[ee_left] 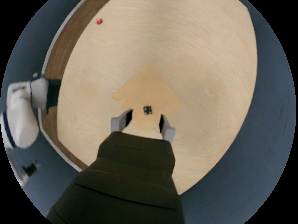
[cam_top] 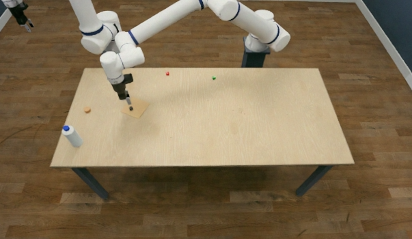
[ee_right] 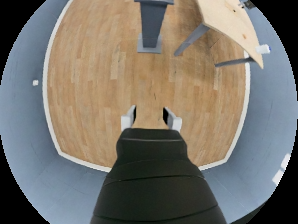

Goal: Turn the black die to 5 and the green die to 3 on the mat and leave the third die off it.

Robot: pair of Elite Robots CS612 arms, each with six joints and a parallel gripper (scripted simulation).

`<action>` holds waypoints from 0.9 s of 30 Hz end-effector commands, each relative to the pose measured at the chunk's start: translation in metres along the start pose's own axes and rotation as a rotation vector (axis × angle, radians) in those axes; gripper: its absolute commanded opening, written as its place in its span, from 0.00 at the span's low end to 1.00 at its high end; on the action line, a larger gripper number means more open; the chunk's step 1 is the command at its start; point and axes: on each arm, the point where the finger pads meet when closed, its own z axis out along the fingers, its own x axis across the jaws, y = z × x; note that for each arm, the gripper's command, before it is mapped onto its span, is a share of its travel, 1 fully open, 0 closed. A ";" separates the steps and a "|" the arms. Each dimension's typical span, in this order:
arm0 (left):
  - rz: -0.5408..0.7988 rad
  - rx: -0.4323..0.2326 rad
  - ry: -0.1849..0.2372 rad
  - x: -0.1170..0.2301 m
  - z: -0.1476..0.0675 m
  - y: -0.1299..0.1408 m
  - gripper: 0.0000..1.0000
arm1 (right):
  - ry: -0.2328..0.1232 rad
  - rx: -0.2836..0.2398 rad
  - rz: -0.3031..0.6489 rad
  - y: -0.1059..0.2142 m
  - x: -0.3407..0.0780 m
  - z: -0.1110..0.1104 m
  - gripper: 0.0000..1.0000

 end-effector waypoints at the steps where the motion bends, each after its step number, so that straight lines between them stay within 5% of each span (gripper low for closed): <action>1: 0.160 -0.003 -0.001 0.001 -0.001 -0.001 1.00 | 0.000 -0.002 0.000 0.001 0.000 -0.001 1.00; 27: 0.927 -0.003 0.001 0.001 0.006 0.001 1.00 | 0.000 -0.002 0.000 0.001 0.000 -0.001 1.00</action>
